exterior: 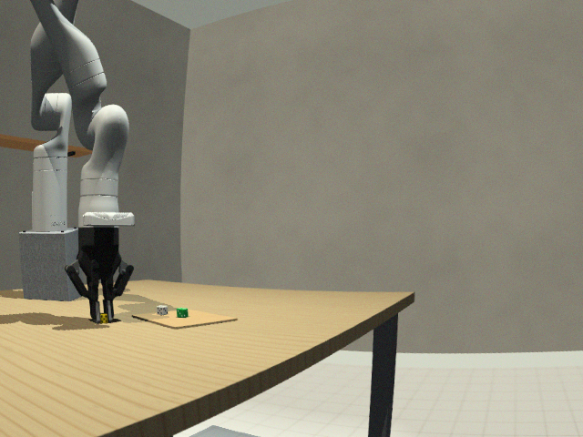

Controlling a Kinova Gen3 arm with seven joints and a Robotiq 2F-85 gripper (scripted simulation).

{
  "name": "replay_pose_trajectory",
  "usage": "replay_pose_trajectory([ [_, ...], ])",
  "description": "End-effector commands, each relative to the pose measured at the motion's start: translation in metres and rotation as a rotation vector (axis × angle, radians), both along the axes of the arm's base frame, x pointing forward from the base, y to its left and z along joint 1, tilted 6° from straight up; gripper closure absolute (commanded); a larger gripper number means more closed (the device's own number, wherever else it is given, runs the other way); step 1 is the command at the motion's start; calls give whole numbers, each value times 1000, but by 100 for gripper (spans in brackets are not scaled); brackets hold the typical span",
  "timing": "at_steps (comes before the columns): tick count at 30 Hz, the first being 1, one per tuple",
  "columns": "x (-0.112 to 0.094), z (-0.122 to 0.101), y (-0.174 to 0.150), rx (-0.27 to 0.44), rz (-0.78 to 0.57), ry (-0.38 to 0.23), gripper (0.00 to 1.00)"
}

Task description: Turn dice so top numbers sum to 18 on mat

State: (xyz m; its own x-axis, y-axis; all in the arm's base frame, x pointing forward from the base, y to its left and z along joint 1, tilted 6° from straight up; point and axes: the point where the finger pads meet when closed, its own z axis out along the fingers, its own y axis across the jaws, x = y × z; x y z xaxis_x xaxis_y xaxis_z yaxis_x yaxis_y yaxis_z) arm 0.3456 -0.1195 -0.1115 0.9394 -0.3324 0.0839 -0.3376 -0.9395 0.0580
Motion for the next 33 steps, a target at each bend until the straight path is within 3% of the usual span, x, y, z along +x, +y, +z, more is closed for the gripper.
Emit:
replay_pose_trajectory([
  [1,0,0,0,0,0,-1,89],
  [22,0,1,0,0,0,-1,89],
  [33,-1,18,1,0,0,-1,89],
])
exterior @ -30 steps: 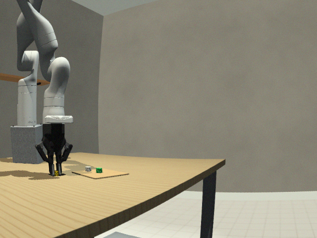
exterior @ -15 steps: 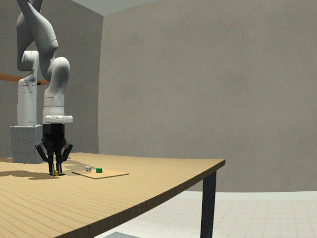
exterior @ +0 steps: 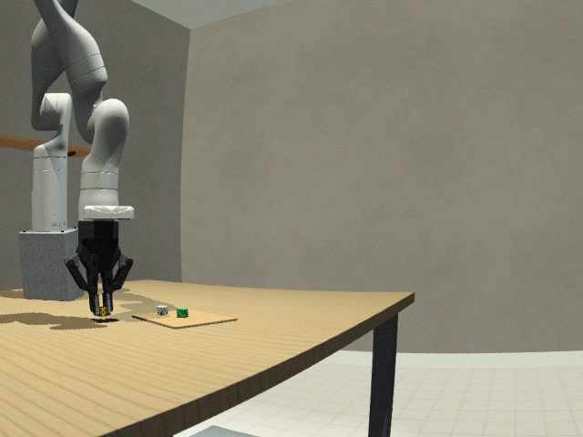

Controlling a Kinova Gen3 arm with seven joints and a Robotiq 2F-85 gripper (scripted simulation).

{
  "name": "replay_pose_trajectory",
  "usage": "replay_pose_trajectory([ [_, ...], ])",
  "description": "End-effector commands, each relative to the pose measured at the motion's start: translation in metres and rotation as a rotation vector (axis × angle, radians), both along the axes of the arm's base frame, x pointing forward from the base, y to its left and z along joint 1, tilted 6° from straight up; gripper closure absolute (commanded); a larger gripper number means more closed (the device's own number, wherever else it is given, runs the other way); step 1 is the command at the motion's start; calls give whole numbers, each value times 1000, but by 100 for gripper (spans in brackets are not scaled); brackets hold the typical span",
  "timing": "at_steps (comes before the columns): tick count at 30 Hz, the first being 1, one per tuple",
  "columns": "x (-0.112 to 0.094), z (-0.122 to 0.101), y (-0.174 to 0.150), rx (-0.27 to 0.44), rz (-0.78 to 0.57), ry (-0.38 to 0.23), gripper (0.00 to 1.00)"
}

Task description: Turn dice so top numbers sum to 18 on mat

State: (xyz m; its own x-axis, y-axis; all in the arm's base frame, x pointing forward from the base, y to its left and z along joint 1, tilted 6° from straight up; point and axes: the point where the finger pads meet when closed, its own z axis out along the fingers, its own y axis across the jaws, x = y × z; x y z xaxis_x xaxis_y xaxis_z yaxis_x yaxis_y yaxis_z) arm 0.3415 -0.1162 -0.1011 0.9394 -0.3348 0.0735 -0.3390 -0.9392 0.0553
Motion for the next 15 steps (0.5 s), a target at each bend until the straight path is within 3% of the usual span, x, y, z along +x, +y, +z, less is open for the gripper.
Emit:
replay_pose_trajectory([
  [1,3,11,-2,-6,2,-10,89],
  [15,0,58,2,-6,2,-10,89],
])
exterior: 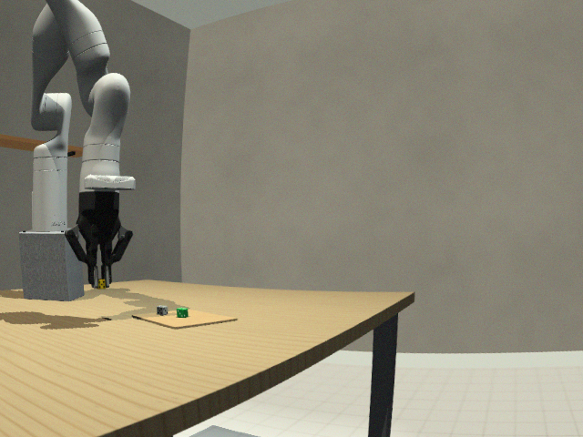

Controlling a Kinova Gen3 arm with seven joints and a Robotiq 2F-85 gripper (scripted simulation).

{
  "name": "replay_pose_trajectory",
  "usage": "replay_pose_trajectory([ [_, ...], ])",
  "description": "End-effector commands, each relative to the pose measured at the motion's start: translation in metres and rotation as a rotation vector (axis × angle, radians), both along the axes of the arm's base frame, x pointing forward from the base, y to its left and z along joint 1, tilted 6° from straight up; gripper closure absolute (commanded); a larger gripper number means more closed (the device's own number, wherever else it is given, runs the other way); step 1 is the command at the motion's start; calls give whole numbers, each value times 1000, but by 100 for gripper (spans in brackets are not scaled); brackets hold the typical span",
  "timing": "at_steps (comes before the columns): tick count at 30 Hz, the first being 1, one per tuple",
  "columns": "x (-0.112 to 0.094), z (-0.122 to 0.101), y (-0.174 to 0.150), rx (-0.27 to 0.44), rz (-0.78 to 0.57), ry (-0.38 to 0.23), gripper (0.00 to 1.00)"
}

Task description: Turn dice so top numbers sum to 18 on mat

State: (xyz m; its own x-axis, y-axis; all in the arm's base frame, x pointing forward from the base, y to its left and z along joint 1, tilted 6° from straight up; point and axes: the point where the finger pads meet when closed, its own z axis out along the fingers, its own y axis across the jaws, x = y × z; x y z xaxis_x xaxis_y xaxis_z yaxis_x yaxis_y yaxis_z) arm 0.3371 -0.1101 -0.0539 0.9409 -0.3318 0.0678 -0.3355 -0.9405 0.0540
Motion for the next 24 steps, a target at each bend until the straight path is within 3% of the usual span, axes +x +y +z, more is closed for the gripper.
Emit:
replay_pose_trajectory([
  [1,5,14,-4,-10,-1,-15,89],
  [11,3,39,-2,-10,-1,-15,89],
  [24,3,42,-1,-10,-1,-15,89],
])
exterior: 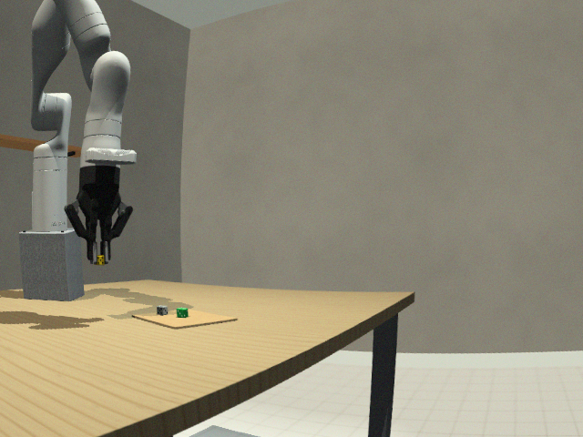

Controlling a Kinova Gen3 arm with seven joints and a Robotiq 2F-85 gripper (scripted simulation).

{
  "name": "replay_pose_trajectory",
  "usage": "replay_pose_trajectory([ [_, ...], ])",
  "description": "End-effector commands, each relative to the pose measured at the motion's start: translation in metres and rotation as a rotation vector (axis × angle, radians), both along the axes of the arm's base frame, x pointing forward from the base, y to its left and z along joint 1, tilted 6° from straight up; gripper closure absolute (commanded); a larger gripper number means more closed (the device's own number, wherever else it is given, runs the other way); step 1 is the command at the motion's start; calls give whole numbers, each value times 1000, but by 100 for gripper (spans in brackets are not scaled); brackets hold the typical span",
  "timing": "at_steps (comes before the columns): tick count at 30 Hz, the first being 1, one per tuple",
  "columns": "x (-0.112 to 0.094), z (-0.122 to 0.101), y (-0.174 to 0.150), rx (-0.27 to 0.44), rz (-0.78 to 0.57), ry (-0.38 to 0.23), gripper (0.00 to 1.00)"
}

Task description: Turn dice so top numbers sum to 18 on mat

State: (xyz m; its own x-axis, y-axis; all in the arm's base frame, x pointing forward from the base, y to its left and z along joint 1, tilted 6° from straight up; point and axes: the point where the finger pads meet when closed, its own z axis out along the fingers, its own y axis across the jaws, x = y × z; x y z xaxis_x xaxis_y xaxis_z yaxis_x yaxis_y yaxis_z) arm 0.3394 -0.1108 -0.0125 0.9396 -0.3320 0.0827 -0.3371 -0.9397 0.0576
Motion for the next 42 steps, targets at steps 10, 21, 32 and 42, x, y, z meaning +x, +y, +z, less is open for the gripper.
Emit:
replay_pose_trajectory([
  [10,17,0,9,-9,44,-4,89],
  [21,108,0,111,-30,342,19,89],
  [32,120,1,140,-26,407,33,89],
  [42,120,1,140,-26,407,33,89],
])
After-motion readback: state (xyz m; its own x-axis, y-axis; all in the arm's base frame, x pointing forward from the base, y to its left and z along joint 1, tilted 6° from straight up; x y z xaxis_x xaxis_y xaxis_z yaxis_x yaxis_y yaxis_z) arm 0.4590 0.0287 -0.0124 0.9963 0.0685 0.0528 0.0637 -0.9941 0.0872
